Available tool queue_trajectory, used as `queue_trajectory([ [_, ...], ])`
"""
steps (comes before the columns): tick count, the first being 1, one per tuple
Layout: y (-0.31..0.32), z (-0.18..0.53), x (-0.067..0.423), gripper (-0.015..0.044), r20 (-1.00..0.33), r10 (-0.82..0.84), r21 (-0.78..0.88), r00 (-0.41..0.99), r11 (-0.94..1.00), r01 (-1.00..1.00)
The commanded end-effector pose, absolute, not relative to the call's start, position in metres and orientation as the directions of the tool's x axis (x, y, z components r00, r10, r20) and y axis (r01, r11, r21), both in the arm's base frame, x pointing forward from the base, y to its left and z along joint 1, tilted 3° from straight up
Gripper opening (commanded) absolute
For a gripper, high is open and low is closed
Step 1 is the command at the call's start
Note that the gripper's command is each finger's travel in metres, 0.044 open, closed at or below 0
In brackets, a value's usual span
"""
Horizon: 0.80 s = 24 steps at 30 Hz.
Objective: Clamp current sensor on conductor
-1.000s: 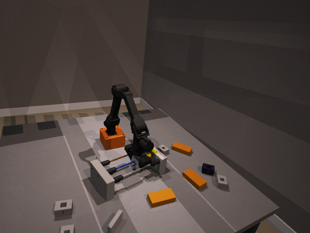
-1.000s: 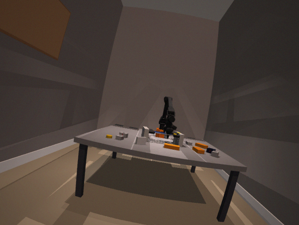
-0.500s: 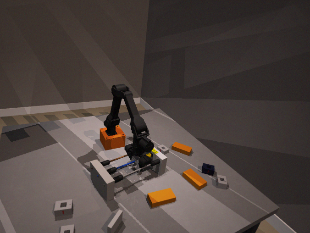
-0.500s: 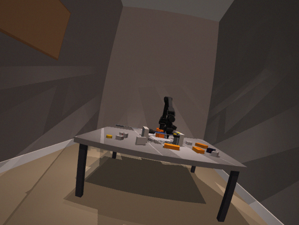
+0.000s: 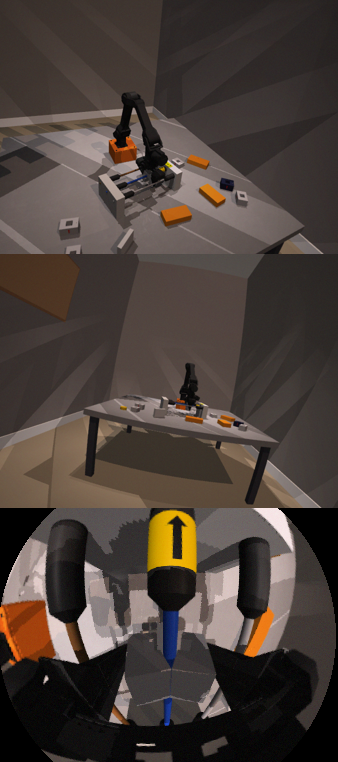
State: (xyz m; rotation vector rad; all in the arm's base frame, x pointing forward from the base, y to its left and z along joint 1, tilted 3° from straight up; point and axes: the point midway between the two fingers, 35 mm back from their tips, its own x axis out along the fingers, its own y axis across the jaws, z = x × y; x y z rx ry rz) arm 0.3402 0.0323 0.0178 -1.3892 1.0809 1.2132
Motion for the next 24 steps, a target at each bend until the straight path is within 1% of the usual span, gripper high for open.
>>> queue_trajectory([
  [1, 0.032, 0.018, 0.340, 0.0000, -0.994, -0.027, -0.105, 0.110, -0.144, -0.984],
  [24, 0.033, 0.029, 0.340, 0.0000, -0.995, -0.030, -0.089, 0.094, -0.146, -0.985],
])
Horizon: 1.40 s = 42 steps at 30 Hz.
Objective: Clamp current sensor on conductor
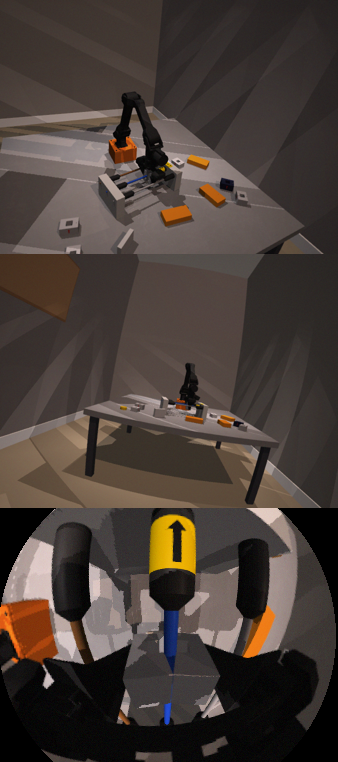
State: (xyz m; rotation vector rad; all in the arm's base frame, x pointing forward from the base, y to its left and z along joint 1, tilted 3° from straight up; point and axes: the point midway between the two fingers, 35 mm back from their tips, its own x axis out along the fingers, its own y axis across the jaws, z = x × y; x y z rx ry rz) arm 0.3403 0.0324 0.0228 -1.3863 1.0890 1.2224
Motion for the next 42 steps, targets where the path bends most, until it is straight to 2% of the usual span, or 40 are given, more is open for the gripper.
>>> queue_trajectory([
  [1, 0.0328, 0.0310, 0.3395, 0.0000, -0.995, -0.031, -0.086, 0.092, -0.146, -0.986],
  [20, 0.0331, 0.0362, 0.3376, 0.0000, -0.997, -0.031, -0.070, 0.075, -0.149, -0.986],
  [37, 0.0332, 0.0384, 0.3375, 0.0440, -0.997, -0.031, -0.070, 0.076, -0.149, -0.986],
  [42, 0.0331, 0.0365, 0.3375, 0.0309, -0.997, -0.031, -0.069, 0.075, -0.149, -0.986],
])
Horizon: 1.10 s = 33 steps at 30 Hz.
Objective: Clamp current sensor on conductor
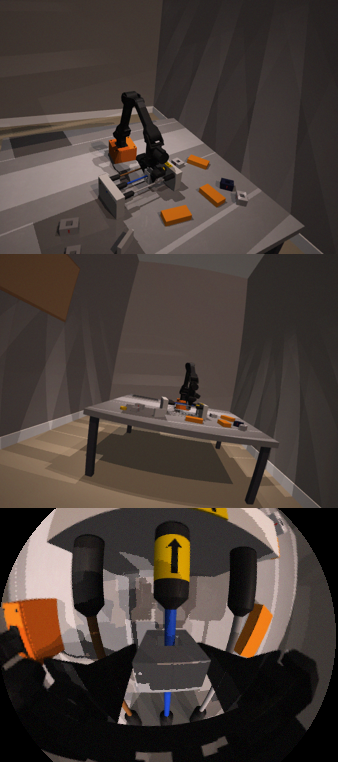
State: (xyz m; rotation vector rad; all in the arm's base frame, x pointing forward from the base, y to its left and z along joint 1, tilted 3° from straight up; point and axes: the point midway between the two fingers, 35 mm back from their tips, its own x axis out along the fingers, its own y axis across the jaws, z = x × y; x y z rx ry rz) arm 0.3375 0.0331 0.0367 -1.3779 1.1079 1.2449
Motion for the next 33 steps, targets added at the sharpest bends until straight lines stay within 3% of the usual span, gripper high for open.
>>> queue_trajectory([
  [1, 0.0331, 0.0365, 0.3375, 0.0282, -0.997, -0.031, -0.069, 0.075, -0.149, -0.986],
  [7, 0.0331, 0.0365, 0.3375, 0.0132, -0.997, -0.031, -0.069, 0.075, -0.149, -0.986],
  [18, 0.0331, 0.0365, 0.3375, 0.0058, -0.997, -0.031, -0.069, 0.075, -0.149, -0.986],
  [20, 0.0331, 0.0372, 0.3374, 0.0006, -0.997, -0.031, -0.070, 0.075, -0.149, -0.986],
  [33, 0.0331, 0.0374, 0.3369, 0.0000, -0.997, -0.031, -0.067, 0.073, -0.149, -0.987],
])
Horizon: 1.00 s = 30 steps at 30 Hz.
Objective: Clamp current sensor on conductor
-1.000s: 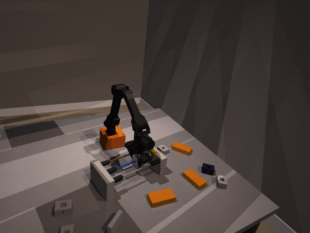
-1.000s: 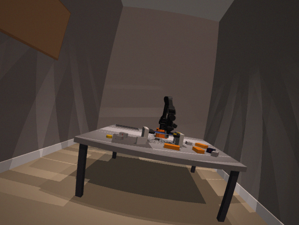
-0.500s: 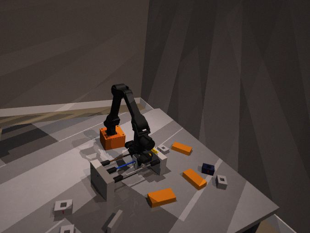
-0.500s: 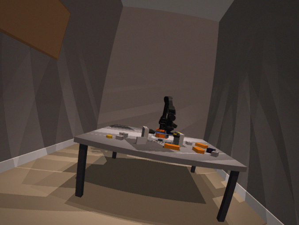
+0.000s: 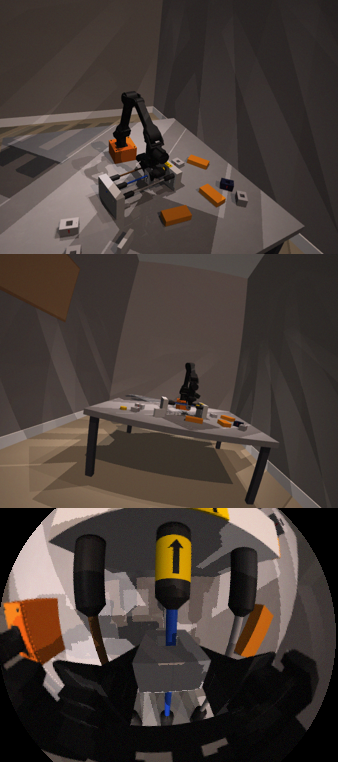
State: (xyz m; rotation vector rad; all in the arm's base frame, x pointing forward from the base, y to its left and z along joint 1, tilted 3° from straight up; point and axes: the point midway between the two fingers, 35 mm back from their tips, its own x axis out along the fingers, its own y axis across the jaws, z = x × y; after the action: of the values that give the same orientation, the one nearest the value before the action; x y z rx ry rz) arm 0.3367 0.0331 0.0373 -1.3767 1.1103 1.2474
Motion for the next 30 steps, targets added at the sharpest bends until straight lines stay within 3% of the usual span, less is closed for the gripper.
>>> queue_trajectory([
  [1, 0.0331, 0.0374, 0.3369, 0.0000, -0.997, -0.031, -0.067, 0.073, -0.149, -0.987],
  [18, 0.0331, 0.0324, 0.3381, 0.0000, -0.997, -0.031, -0.066, 0.071, -0.149, -0.987],
  [28, 0.0331, 0.0357, 0.3371, 0.0263, -0.997, -0.031, -0.063, 0.068, -0.149, -0.987],
  [30, 0.0331, 0.0357, 0.3371, 0.0267, -0.997, -0.031, -0.063, 0.068, -0.149, -0.987],
])
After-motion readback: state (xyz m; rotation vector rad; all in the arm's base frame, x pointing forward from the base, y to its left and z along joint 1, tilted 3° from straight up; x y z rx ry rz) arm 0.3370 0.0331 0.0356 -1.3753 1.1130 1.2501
